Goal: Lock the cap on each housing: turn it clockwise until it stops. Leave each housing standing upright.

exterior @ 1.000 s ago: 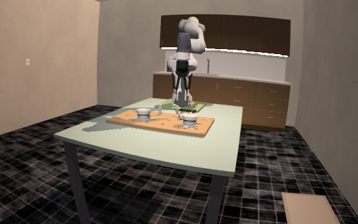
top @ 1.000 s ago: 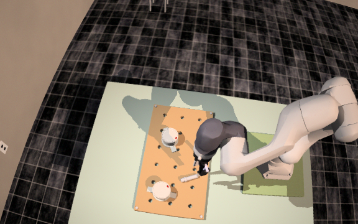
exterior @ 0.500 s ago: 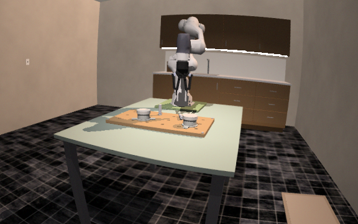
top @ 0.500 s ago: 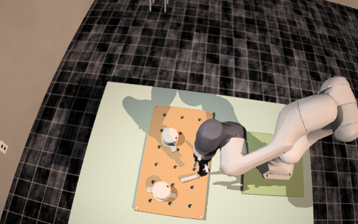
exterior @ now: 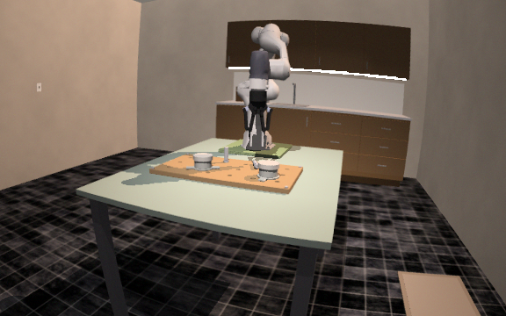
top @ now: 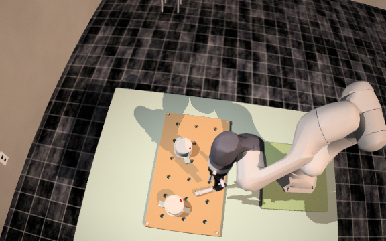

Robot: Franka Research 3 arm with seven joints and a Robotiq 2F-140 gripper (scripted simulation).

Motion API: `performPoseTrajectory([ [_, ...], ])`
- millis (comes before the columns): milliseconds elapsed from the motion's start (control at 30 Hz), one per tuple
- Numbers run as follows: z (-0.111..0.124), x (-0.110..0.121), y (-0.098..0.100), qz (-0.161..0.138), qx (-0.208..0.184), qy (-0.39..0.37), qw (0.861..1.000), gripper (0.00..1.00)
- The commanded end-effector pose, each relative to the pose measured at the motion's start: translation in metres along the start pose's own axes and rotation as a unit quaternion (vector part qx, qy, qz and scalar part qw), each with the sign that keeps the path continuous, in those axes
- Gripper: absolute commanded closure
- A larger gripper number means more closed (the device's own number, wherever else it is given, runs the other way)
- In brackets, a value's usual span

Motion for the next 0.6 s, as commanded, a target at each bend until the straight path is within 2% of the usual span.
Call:
performPoseTrajectory([
  [0, 0.002, -0.002, -0.005, -0.002, -0.003, -0.002, 1.000, 0.64],
  [567, 0.003, -0.003, -0.033, -0.002, -0.003, -0.002, 1.000, 0.64],
])
Point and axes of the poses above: the point where the finger pads meet when closed, its own y axis back along the fingers, its own x axis across the jaws, z = x × y, the point moved 2 cm from there along y, back along the fingers, and after that the axes turned 8 degrees about -y, right-handed, at the moved point
